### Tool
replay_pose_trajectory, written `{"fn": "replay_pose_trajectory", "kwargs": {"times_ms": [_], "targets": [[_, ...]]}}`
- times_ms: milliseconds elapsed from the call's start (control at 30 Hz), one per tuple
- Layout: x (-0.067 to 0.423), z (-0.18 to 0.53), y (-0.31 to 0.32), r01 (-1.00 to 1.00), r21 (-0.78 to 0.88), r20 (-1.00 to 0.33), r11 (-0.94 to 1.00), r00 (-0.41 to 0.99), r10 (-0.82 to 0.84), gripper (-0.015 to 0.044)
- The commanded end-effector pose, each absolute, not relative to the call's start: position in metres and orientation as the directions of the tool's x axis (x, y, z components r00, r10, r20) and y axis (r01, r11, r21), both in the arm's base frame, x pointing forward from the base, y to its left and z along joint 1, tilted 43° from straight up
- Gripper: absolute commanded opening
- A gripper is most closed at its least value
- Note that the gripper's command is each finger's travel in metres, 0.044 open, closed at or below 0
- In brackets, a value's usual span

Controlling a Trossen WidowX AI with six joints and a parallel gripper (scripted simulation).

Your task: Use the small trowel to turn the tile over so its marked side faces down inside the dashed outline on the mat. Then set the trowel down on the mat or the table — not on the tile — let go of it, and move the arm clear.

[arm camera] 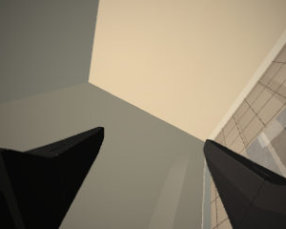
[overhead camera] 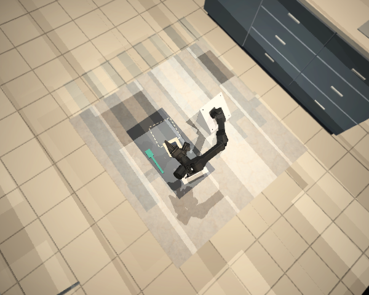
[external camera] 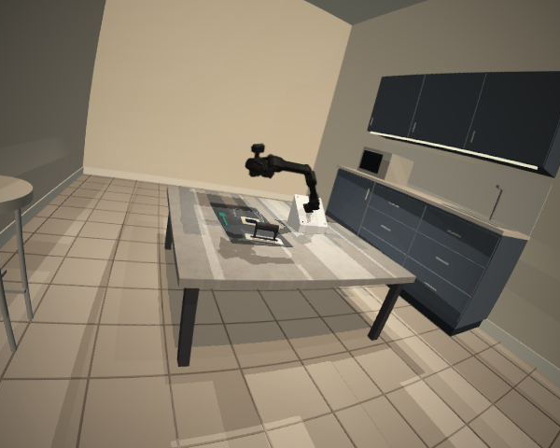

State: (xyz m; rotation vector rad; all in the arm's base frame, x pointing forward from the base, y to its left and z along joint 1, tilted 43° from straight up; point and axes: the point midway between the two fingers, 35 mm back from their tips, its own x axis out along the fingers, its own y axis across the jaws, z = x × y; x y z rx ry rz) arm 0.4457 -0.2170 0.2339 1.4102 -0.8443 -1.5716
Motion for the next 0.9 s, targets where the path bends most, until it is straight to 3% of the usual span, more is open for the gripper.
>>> {"fn": "replay_pose_trajectory", "kwargs": {"times_ms": [0,333,667,800,867], "targets": [[0.4457,0.2339,-0.2170,0.148,0.895,-0.423,-0.420,-0.014,-0.906,0.0374],[0.4457,0.2338,-0.2170,0.148,0.895,-0.423,-0.420,-0.013,-0.906,0.0111],[0.4457,0.2339,-0.2170,0.148,0.896,-0.423,-0.420,-0.014,-0.906,0.0100],[0.4457,0.2339,-0.2170,0.148,0.896,-0.422,-0.420,-0.014,-0.906,0.0000],[0.4457,0.2339,-0.2170,0.148,0.896,-0.422,-0.420,-0.014,-0.906,0.0000]]}}
